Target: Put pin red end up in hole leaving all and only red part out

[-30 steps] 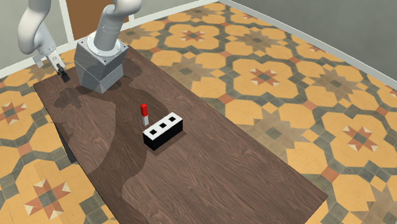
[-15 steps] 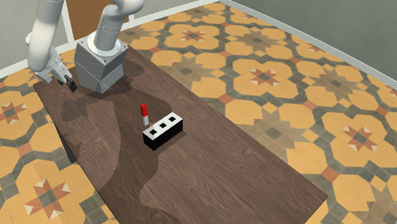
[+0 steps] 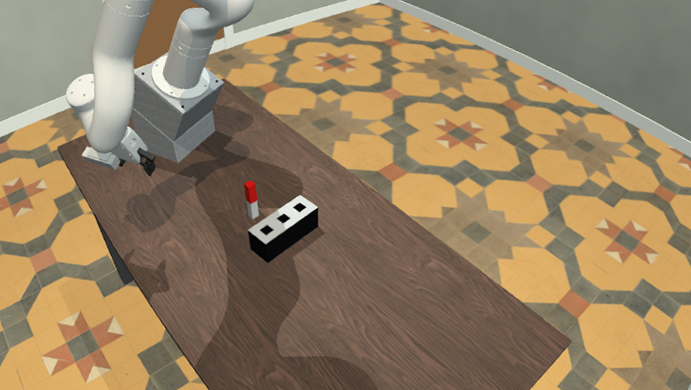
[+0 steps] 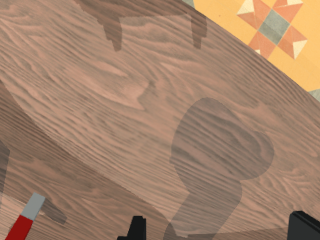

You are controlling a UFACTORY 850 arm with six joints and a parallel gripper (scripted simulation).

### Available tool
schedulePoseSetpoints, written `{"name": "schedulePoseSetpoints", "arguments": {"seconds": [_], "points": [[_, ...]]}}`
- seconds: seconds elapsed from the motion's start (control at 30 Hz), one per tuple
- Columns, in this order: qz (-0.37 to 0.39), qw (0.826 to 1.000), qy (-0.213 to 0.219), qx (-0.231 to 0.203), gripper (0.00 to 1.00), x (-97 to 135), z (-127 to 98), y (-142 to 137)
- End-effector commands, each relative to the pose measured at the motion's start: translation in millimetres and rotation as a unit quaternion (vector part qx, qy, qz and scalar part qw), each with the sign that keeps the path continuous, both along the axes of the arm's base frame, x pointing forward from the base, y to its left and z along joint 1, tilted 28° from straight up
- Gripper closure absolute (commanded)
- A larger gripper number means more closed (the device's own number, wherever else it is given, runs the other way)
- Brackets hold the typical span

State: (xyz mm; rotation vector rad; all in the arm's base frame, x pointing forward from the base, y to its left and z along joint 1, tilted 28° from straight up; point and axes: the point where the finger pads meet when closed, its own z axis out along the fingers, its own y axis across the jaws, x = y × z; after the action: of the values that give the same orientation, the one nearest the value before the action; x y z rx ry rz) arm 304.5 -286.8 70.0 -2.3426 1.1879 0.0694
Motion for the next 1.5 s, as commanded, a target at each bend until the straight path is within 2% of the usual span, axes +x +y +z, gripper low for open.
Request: {"name": "schedulePoseSetpoints", "arguments": {"seconds": [0.0, 0.2, 0.23, 0.33, 0.4, 0.77, 0.8, 0.9, 1.0, 1.33, 1.37, 1.47], "points": [[0.002, 1.0, 0.007, 0.003, 0.0, 5, 0, -1], [0.002, 1.0, 0.007, 0.003, 0.0, 5, 0, -1], [0.131, 0.99, 0.02, -0.045, 0.0, 58, 22, 22], [0.133, 0.99, 0.021, -0.046, 0.0, 64, 25, 25], [0.133, 0.99, 0.021, -0.046, 0.0, 90, 35, 37], [0.133, 0.99, 0.021, -0.046, 0.0, 90, 35, 37], [0.253, 0.961, 0.023, -0.109, 0.0, 136, 58, 70], [0.253, 0.961, 0.023, -0.109, 0.0, 142, 61, 75], [0.253, 0.961, 0.023, -0.109, 0.0, 172, 76, 98], [0.253, 0.961, 0.023, -0.109, 0.0, 172, 76, 98], [0.357, 0.917, 0.009, -0.18, 0.0, 209, 102, 141], [0.357, 0.917, 0.009, -0.18, 0.0, 214, 105, 147]]}}
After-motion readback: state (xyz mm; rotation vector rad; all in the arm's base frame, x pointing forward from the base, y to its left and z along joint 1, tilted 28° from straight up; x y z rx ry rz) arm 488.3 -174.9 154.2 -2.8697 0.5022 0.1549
